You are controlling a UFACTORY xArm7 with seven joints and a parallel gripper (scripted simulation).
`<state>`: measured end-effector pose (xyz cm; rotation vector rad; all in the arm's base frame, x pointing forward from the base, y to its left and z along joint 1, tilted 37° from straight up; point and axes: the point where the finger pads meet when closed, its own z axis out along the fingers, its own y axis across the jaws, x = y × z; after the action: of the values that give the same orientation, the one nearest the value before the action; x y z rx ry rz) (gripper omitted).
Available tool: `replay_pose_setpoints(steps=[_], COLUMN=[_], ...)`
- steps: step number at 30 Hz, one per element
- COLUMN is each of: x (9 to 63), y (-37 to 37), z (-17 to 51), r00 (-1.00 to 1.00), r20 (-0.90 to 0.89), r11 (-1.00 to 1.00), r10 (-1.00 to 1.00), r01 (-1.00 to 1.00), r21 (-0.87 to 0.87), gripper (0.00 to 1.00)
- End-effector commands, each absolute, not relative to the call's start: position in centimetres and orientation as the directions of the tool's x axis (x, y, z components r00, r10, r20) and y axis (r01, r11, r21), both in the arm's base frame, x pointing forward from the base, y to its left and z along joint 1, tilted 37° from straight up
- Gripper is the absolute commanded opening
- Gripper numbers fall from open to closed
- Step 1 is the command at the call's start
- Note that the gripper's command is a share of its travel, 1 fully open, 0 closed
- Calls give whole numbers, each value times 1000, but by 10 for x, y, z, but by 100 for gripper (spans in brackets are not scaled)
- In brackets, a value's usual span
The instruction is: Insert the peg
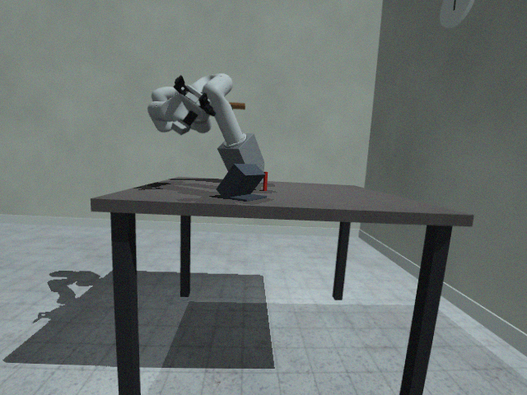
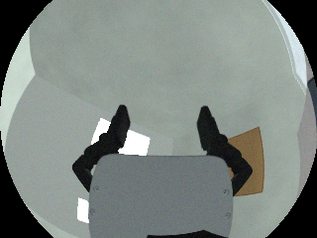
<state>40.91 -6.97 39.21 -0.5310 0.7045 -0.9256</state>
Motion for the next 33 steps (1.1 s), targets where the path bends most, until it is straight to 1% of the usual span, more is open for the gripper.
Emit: replay_pose_setpoints(steps=[1,4,19,21,33], x=[421,423,460,460,487], y=[-72,-73,-80,-80,-75], z=[397,397,377,377,336], r00=[391,388,294,294,150], r20=[-419,-439,-703,-703,-855], r11=[573,586,734,734,805], r10=[-819,-810,-648,-648,-497], r01=[530,528,488,488,448], r21=[-625,-615,-472,-472,-390], gripper=[100,100,100,100,100])
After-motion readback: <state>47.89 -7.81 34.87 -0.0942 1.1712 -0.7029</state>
